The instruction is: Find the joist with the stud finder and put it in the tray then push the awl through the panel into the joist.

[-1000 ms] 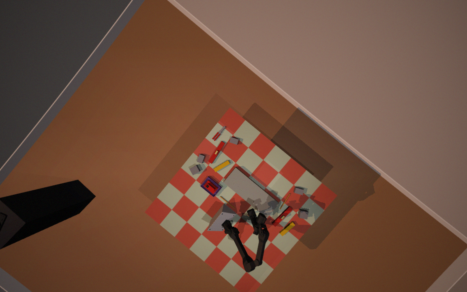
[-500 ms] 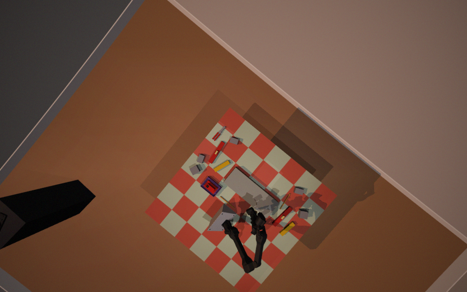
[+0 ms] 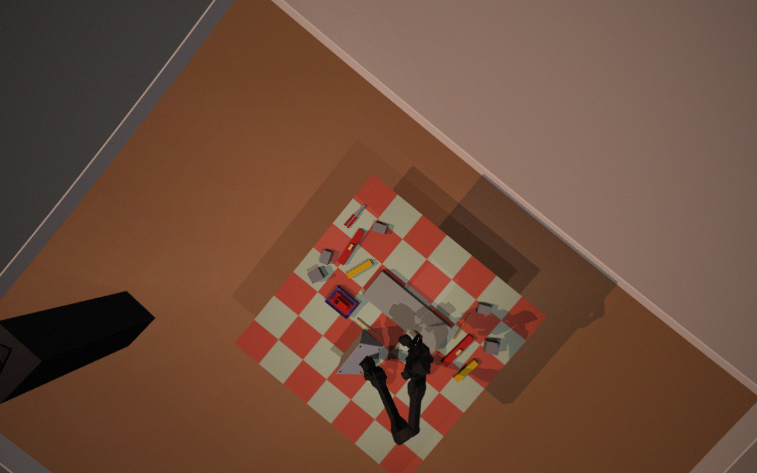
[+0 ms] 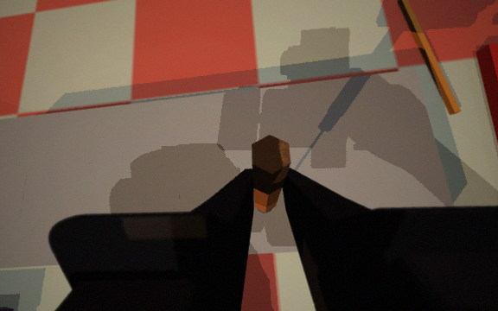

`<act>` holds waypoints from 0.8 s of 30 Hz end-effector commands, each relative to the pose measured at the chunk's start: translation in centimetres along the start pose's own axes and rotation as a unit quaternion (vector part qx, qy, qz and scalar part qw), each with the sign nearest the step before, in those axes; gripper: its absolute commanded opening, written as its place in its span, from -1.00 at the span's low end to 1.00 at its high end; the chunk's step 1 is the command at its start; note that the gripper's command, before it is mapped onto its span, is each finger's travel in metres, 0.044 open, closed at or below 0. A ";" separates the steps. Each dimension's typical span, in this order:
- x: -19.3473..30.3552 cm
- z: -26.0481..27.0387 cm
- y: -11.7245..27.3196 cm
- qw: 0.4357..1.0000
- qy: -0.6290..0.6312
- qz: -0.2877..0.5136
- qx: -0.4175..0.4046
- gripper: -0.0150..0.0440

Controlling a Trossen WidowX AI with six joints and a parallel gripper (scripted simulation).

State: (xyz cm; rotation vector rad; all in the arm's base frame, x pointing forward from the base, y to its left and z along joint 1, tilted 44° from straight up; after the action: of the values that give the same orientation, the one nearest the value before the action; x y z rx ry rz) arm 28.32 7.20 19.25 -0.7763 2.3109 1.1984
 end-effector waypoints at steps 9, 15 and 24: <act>-2.6 0.9 1.8 0.994 0.043 -0.100 -0.008 -0.49; -2.5 0.9 1.7 0.994 0.043 -0.100 -0.008 -0.49; -2.2 0.8 1.3 0.994 0.043 -0.100 -0.008 -0.49</act>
State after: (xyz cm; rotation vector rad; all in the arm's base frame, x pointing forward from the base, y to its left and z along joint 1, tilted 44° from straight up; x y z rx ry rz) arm 29.29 9.26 20.99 -1.0515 2.2345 1.1121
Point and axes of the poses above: the point midway between the two fingers, 35 mm back from their tips, its own y axis back along the fingers, its own z axis across the jaws, x = y × z, the point moved 4 cm from there along y, back along the fingers, and after that the axes turned 10 degrees about -y, right-handed, at the moved point
